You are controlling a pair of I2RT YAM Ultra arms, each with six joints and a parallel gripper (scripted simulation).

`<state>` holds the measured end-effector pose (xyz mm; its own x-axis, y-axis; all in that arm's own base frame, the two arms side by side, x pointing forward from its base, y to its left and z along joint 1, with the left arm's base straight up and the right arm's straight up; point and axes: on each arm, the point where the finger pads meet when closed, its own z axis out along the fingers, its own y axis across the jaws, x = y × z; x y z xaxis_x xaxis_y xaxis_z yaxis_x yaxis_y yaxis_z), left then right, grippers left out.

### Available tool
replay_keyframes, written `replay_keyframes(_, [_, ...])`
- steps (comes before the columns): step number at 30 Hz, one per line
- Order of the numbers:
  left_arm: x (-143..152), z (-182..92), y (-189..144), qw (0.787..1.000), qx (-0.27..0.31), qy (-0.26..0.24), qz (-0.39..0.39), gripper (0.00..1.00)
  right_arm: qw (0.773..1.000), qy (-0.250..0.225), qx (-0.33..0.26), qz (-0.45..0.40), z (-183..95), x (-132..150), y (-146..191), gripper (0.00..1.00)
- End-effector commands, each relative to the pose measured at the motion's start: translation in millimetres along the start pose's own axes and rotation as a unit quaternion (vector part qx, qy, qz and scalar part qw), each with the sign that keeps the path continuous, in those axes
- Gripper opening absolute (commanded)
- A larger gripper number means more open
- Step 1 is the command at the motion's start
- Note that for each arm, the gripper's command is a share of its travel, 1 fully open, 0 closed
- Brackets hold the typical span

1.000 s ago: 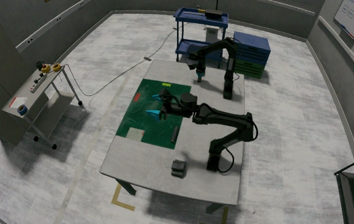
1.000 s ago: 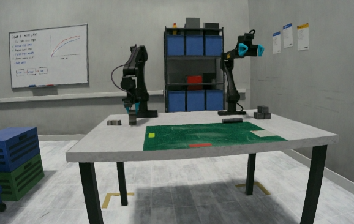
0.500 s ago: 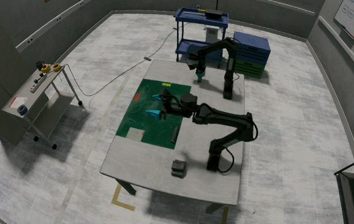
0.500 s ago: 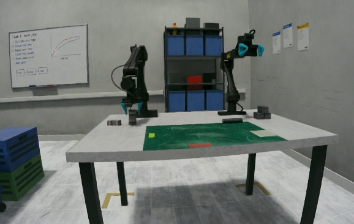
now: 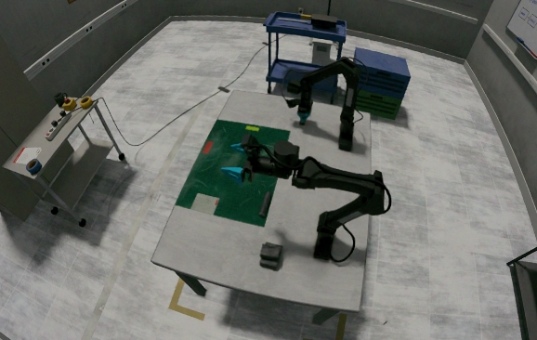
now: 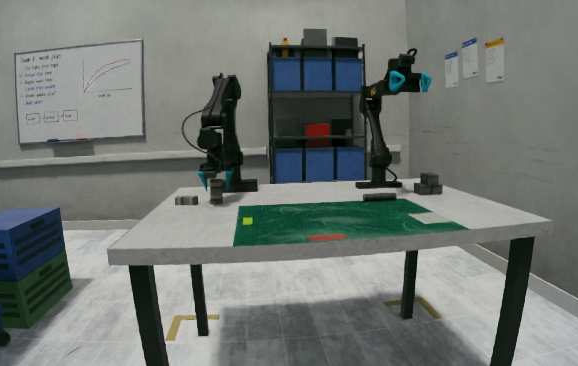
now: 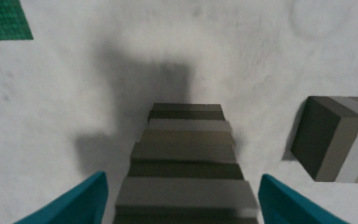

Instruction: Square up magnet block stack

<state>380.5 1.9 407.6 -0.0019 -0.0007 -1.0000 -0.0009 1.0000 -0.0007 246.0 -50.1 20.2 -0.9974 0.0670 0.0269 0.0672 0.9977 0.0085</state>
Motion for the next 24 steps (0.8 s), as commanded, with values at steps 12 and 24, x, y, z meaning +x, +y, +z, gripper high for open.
replay_keyframes(12, [-18, -9, -2, 1.0, 0.001, -0.014, 0.004, 1.0, 1.0, -0.014, 0.004, 0.005, -1, -10, -2, 0.77])
replay_keyframes(24, [-18, -9, -2, 1.0, 0.001, -0.014, 0.004, 1.0, 1.0, 0.011, 0.001, 0.002, 11, 2, -3, 0.77])
